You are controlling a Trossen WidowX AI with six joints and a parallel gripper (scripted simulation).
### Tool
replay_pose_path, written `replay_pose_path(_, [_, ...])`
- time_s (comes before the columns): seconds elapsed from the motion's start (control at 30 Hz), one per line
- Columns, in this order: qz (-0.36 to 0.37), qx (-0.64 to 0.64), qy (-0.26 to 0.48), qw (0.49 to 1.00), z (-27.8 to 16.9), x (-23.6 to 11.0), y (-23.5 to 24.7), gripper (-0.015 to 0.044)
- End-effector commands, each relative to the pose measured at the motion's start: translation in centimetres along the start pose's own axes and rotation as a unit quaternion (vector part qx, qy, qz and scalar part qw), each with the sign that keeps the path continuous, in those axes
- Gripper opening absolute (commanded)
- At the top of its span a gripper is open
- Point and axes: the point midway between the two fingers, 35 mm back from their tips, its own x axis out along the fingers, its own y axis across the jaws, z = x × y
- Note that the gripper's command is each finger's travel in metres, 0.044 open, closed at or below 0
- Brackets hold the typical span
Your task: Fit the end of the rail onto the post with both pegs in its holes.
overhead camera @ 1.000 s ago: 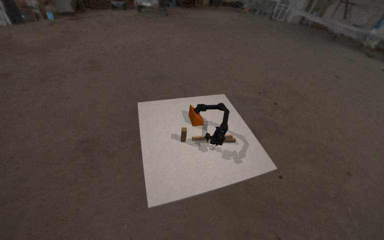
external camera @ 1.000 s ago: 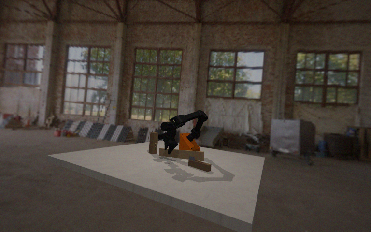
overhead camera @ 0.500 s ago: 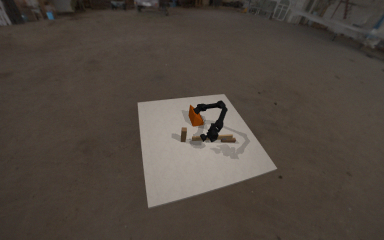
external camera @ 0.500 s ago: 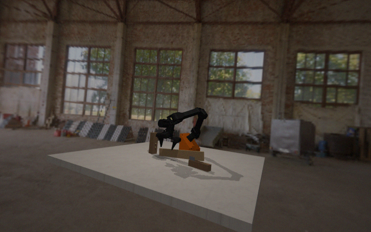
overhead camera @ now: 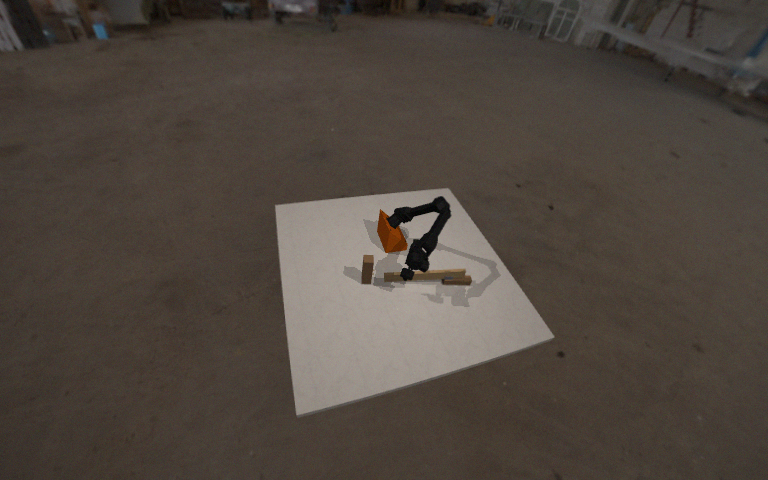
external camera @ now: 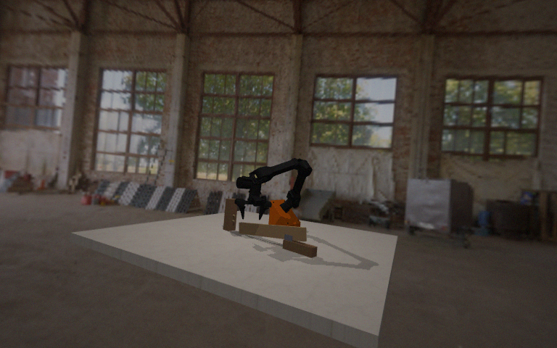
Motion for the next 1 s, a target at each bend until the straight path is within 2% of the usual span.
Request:
replay_pose_path(0.0, [0.014,-0.188,-0.020,0.982,-2.0,0.4,2.0,0.0440])
replay_pose_path(0.4, [0.014,-0.188,-0.020,0.982,-2.0,0.5,2.0,0.0440])
replay_pose_path(0.97, [0.013,-0.188,-0.020,0.982,-1.9,3.3,1.9,0.0440])
